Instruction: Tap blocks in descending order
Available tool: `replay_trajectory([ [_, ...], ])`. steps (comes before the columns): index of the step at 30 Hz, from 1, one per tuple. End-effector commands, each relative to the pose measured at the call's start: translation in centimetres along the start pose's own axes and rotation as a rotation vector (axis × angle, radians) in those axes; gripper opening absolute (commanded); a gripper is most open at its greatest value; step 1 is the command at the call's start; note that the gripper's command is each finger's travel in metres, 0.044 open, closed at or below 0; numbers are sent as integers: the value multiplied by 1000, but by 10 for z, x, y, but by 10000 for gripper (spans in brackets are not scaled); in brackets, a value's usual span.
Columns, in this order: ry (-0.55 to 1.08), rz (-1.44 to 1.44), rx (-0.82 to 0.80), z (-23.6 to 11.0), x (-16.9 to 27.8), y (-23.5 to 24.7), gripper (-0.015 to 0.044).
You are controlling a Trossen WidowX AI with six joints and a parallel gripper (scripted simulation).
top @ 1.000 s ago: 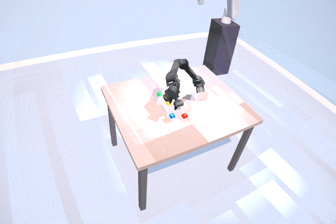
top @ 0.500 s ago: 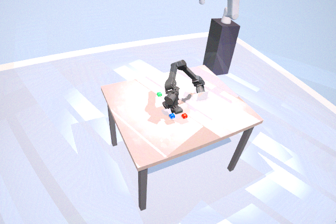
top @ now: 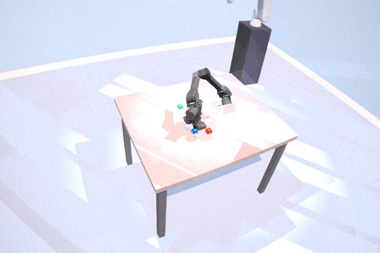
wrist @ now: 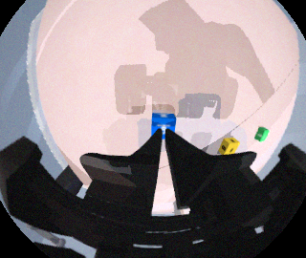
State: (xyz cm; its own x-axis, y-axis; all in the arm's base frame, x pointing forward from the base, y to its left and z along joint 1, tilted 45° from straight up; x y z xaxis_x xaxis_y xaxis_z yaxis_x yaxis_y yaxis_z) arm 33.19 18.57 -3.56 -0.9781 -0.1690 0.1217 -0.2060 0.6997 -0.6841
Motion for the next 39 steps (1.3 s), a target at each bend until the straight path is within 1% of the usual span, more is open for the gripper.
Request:
replay_trajectory([
  [1,7,-9,8,9,1,0,20],
  [7,7,-9,9,18,2,0,20],
  [14,7,-9,9,19,2,0,20],
  [18,6,-8,7,-9,1,0,20],
  [21,7,-9,8,-11,1,0,20],
  [23,6,-10,6,-20,0,0,20],
  [27,6,-12,2,-73,-1,1,20],
  [29,7,-10,5,-90,1,1,20],
  [32,7,-10,5,-92,1,1,20],
  [34,7,-10,5,-94,3,-8,20],
  [39,8,-12,6,-99,26,-70,20],
])
Point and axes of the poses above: the point midway between the two fingers, 35 mm back from their tips, its own z axis out along the fingers, its own y axis across the jaws, x = y × z, the point moved 8 cm from there along -z, back along the fingers, and after that the axes turned 7 degrees about -z, right-handed, at the moved point
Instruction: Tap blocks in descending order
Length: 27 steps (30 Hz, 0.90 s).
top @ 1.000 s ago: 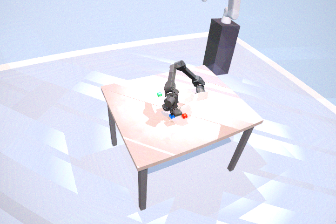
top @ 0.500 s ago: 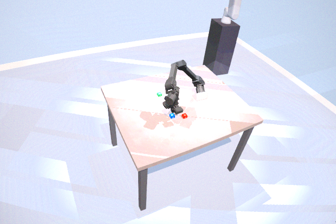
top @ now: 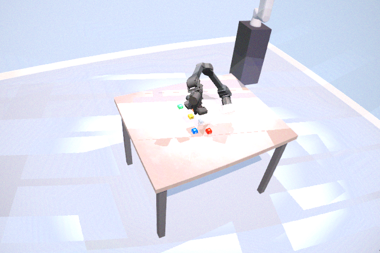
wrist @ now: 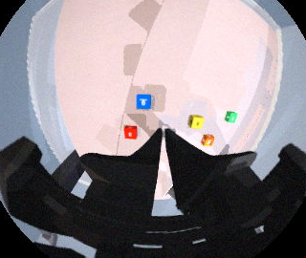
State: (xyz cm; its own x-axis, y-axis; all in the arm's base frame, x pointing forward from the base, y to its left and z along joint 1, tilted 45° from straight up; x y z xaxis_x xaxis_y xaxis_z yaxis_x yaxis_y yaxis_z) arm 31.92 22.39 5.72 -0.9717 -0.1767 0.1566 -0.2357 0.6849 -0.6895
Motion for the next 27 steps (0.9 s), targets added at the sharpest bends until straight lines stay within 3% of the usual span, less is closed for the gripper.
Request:
replay_trajectory([
  [1,-11,18,-7,-5,16,-48,20],
  [7,-7,17,-2,3,58,-104,20],
  [13,-8,17,-2,12,59,-106,20],
  [19,-8,18,1,82,59,-106,20],
  [27,-8,18,1,90,59,-106,20],
])
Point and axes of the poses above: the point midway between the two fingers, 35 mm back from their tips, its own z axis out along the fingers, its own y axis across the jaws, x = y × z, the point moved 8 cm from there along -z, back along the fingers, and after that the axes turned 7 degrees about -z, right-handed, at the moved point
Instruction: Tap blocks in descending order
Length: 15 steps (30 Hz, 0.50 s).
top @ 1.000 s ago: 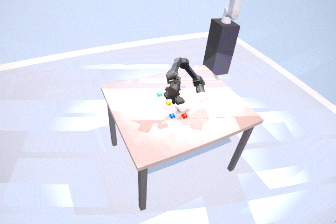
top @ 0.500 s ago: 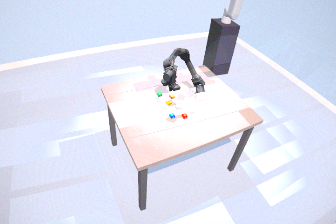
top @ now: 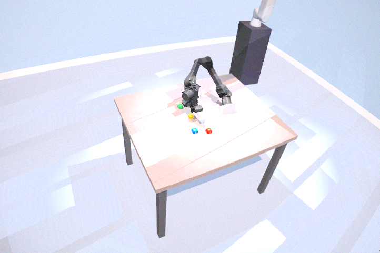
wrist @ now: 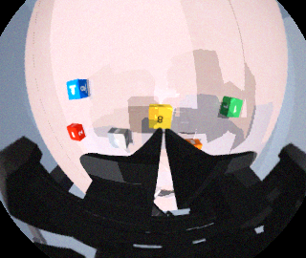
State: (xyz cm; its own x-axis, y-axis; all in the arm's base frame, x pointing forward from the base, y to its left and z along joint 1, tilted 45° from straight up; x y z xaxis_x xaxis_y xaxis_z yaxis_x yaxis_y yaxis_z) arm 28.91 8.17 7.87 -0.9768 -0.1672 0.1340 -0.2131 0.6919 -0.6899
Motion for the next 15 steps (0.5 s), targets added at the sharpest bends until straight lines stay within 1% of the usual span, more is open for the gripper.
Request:
replay_trajectory([
  [1,1,-5,5,7,1,-1,20],
  [15,1,-5,6,28,2,-1,20],
])
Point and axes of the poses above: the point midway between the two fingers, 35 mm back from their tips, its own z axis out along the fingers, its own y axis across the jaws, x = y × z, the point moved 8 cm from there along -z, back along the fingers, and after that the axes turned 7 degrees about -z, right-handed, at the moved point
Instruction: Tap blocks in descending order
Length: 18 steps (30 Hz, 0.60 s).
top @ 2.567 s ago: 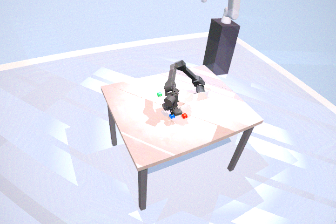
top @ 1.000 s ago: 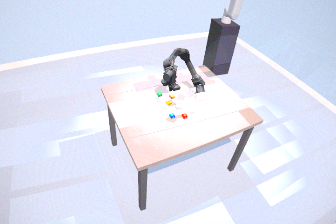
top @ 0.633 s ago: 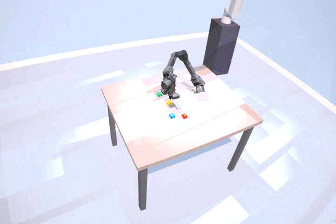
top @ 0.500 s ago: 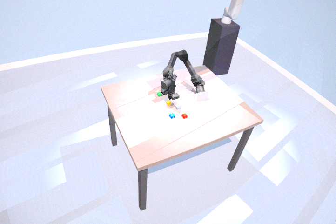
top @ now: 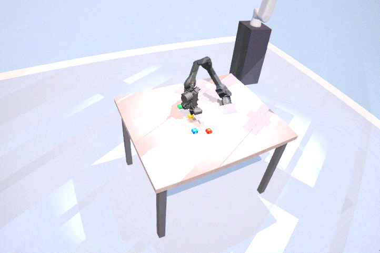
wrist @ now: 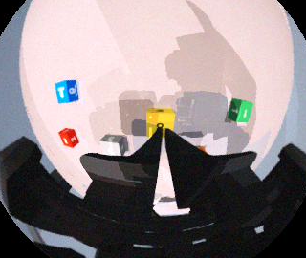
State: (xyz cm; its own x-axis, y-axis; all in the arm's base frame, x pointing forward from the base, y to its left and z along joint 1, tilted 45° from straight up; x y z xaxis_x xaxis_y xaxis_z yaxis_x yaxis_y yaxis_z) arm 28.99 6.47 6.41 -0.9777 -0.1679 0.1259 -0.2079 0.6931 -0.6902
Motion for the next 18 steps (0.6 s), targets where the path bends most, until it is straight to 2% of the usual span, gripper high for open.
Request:
replay_trajectory([
  [1,8,-10,7,7,2,0,20],
  [6,8,-10,7,7,2,0,20],
  [10,7,-10,5,-21,1,1,20],
  [14,7,-11,5,-25,1,1,20],
  [18,0,-17,2,-72,-1,2,20],
])
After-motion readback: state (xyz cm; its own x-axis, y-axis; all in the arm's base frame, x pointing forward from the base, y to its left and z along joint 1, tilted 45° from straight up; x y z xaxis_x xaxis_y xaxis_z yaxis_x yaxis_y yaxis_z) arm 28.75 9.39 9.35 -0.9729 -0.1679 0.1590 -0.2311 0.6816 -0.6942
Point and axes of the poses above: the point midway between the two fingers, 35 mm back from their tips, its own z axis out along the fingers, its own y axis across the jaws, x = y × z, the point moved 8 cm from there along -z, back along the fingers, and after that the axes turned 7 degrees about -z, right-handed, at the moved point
